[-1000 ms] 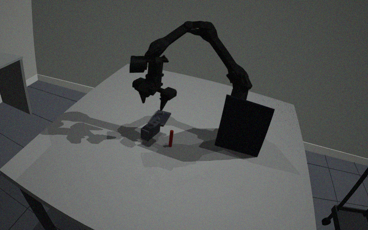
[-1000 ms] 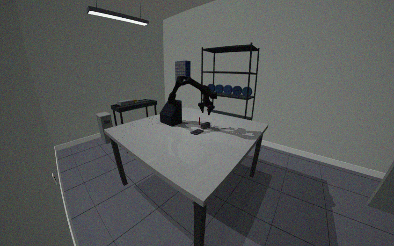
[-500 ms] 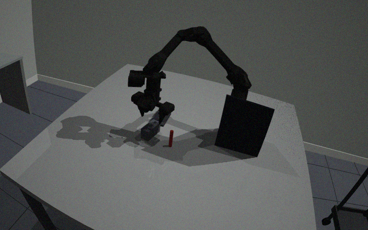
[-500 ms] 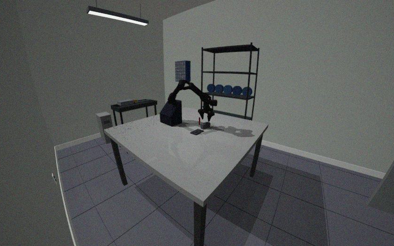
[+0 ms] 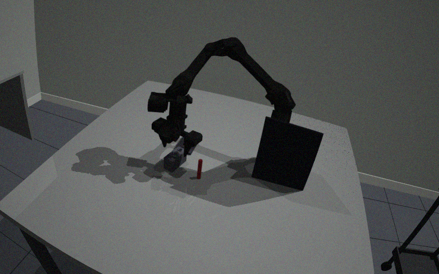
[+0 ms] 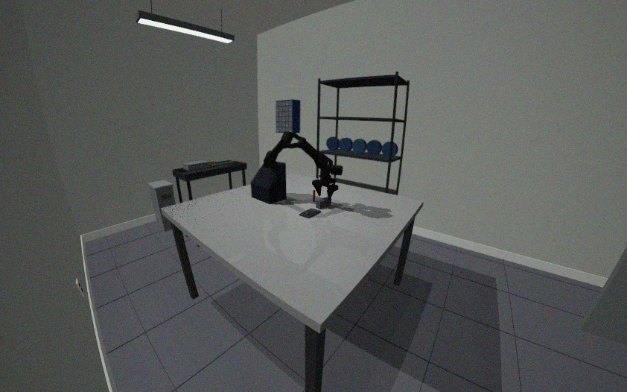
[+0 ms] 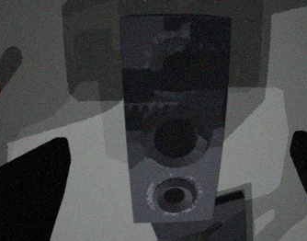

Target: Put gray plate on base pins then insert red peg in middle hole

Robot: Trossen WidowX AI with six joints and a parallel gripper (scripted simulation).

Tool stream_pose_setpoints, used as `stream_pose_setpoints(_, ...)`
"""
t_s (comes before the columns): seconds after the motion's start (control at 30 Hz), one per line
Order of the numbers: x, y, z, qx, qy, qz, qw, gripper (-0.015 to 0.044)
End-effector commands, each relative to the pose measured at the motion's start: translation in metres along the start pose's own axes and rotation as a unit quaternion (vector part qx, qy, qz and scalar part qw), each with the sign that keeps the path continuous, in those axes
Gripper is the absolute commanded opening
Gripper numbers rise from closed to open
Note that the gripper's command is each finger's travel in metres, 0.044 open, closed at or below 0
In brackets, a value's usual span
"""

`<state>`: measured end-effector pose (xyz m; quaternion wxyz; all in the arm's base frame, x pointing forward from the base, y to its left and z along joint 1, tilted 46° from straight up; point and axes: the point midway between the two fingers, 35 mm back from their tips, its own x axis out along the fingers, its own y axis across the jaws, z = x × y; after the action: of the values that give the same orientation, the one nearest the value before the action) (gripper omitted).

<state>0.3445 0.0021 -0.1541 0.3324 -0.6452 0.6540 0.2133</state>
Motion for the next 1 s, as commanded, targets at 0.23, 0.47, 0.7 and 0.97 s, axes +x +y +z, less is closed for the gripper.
stream_pose_setpoints(0.23,0.021,0.002,-0.001,-0.002,0.003,0.001,1.0,0.044)
stream_pose_setpoints(0.47,0.032,0.002,-0.002,-0.002,0.004,0.001,1.0,0.044)
stream_pose_setpoints(0.7,0.043,0.003,-0.002,-0.002,0.005,0.001,1.0,0.044)
stream_pose_setpoints(0.97,0.052,0.003,-0.003,-0.003,0.005,0.001,1.0,0.0414)
